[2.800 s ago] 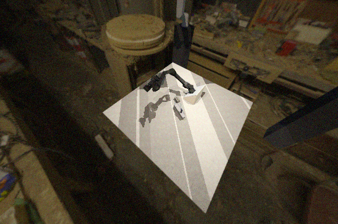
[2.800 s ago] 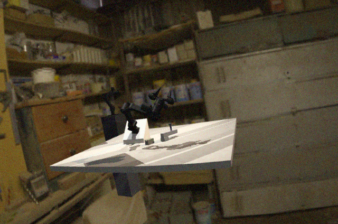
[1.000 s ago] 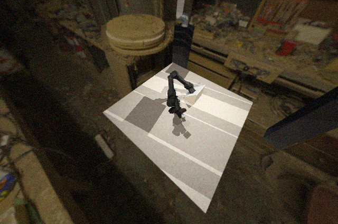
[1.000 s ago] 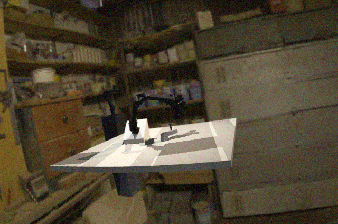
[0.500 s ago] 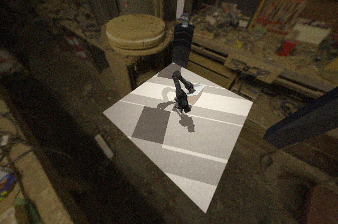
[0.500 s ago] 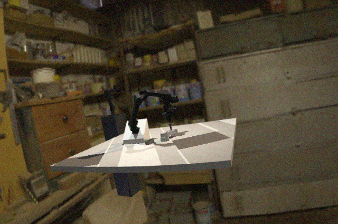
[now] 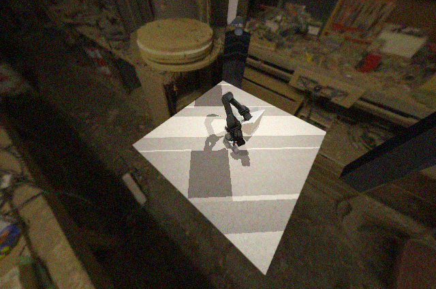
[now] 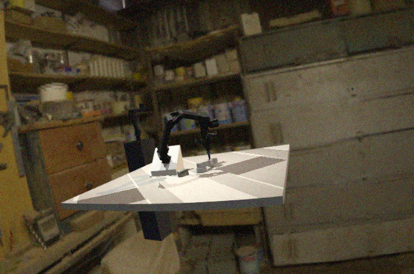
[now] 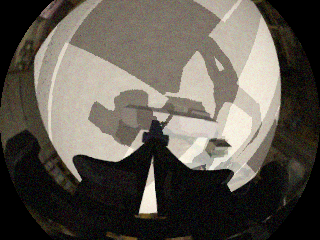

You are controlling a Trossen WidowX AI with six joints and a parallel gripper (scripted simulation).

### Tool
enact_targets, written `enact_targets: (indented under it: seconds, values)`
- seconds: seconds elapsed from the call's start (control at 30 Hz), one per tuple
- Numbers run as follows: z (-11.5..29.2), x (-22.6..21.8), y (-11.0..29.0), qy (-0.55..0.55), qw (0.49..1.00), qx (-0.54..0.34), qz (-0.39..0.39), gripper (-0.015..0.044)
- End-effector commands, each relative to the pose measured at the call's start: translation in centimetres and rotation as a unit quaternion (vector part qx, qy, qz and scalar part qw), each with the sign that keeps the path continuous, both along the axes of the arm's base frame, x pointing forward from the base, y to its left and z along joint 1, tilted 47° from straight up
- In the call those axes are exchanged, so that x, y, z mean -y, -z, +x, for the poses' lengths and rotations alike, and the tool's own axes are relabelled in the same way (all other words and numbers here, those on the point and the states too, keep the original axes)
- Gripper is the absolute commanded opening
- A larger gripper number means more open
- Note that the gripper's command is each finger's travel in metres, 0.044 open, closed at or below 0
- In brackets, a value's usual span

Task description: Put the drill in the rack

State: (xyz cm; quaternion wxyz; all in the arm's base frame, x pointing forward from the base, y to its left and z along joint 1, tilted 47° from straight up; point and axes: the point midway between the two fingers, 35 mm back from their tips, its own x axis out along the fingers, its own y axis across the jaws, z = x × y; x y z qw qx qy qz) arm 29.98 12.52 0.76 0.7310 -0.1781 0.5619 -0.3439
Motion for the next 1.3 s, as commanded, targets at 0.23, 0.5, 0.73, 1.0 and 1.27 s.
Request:
enact_targets:
  seconds: [0.23,0.5,0.73,1.0,1.27]
  values:
    - [0.08,0.42,0.43,-0.003,1.000,0.000,-0.004,0.0000]
    - [0.17,0.64,0.64,-0.003,1.000,0.000,-0.004,0.0000]
    - [0.22,0.82,0.77,-0.003,1.000,0.000,-0.004,0.0000]
    - [0.23,1.00,0.90,-0.003,1.000,0.000,-0.004,0.0000]
    - [0.15,1.16,1.08,-0.003,1.000,0.000,-0.004,0.0000]
